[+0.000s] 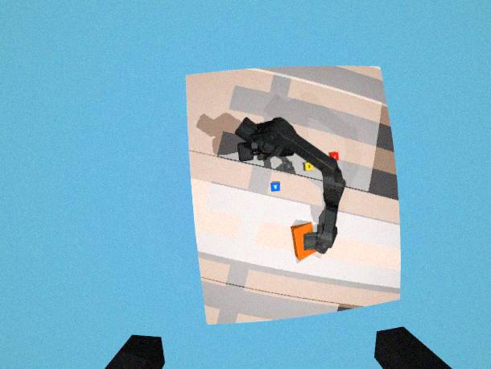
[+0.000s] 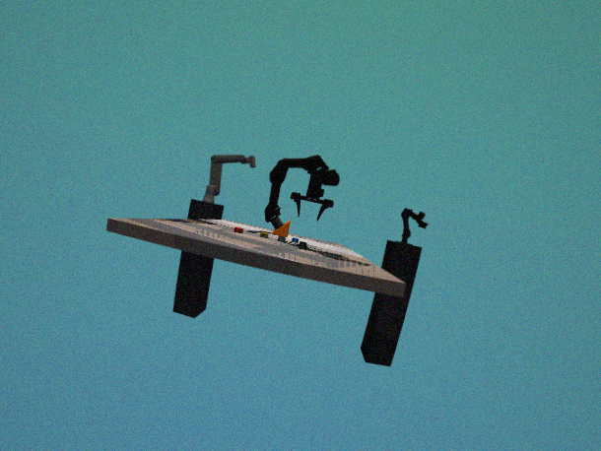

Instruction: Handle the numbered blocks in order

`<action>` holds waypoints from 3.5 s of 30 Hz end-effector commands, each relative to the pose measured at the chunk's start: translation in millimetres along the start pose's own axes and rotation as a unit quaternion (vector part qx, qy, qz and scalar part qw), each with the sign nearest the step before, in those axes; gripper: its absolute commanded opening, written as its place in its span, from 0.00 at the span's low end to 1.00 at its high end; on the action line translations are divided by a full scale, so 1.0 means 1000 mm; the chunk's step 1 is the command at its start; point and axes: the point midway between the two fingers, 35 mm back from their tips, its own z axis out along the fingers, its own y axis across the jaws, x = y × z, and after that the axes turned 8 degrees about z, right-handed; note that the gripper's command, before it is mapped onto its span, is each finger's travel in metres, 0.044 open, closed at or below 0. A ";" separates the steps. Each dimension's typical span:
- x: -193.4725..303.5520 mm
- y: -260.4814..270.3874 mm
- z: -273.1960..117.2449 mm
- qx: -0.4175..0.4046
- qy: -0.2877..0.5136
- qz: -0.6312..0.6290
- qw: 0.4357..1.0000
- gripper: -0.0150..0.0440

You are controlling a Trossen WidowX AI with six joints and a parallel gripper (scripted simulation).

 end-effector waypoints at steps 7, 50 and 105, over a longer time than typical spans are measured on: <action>-0.002 0.010 0.028 -0.002 0.000 0.015 1.000 0.93; 0.000 0.008 0.117 0.001 0.000 0.016 1.000 0.53; 0.001 0.009 -0.001 0.002 -0.007 -0.026 1.000 0.46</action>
